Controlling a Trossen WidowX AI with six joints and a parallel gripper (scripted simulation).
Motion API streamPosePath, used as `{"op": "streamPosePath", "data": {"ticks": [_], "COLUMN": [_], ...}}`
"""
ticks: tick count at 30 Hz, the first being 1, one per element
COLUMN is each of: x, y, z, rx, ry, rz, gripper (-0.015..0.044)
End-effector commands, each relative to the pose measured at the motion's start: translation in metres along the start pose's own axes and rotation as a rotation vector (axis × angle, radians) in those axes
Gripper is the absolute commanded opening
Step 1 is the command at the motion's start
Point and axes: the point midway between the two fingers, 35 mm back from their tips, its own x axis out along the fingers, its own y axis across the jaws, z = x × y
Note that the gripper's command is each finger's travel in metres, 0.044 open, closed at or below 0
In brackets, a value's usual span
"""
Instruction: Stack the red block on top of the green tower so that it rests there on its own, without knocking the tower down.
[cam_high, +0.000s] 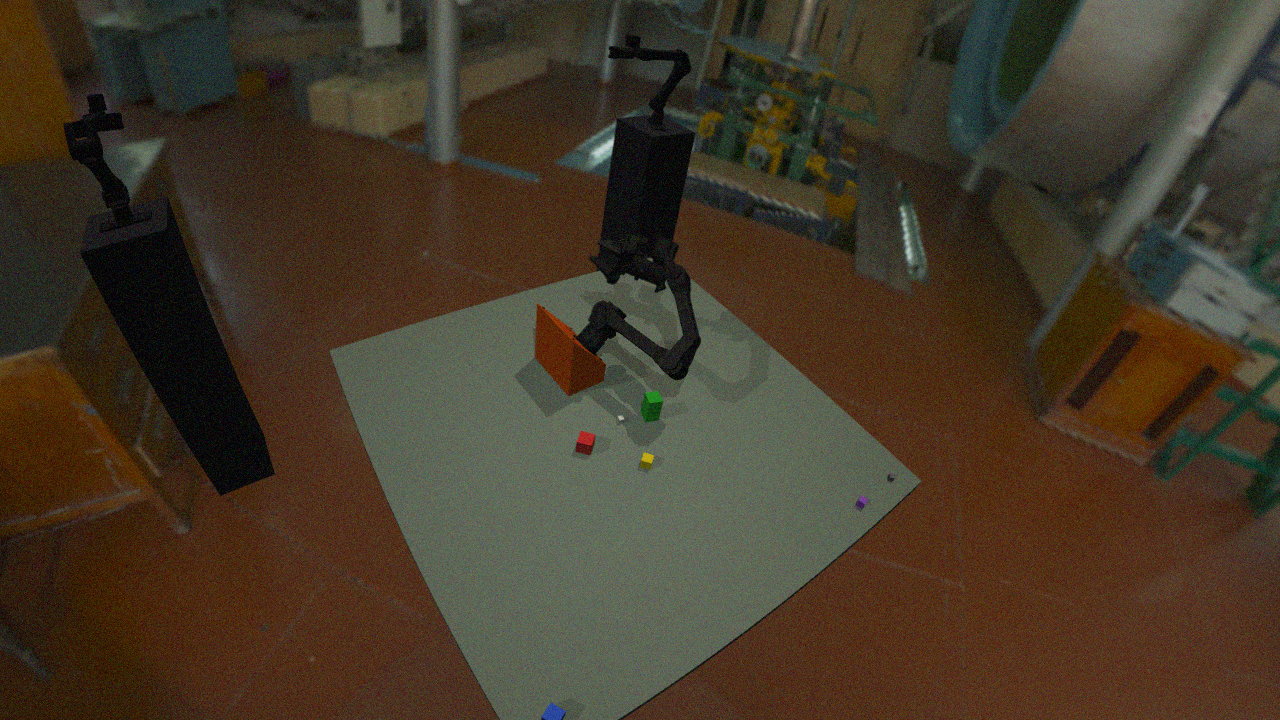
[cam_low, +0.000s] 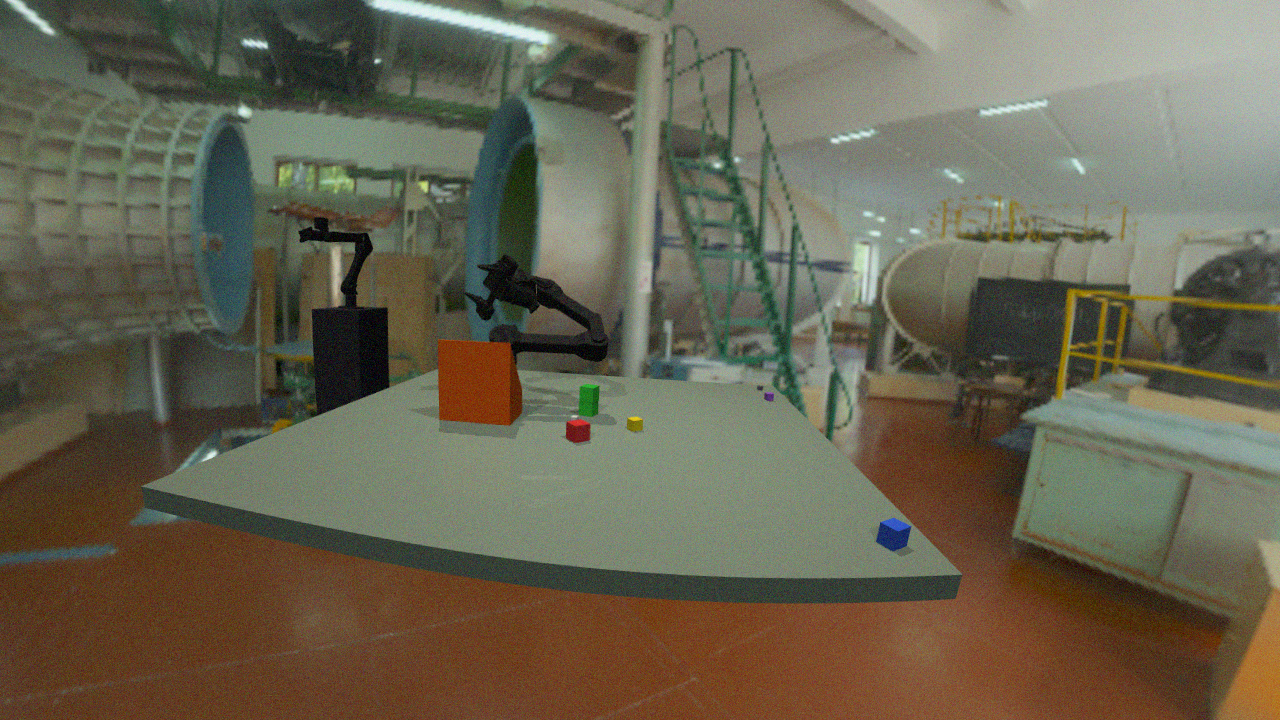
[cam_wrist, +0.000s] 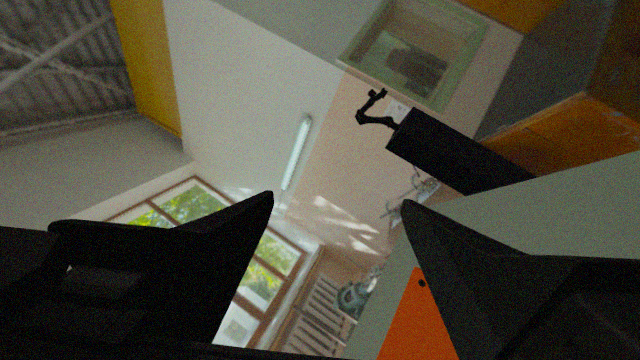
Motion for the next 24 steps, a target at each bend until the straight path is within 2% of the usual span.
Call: {"op": "streamPosePath", "data": {"ticks": [1,2,24], "x": [0.0,0.001,0.046], "y": [0.0,0.001,0.045], "z": [0.0,0.0,-0.027], "rx": [-0.003,-0.012,-0.458], "ry": [0.004,0.017,0.547], "rz": [0.002,0.009,0.359], "gripper": [0.0426,0.044,0.044]}}
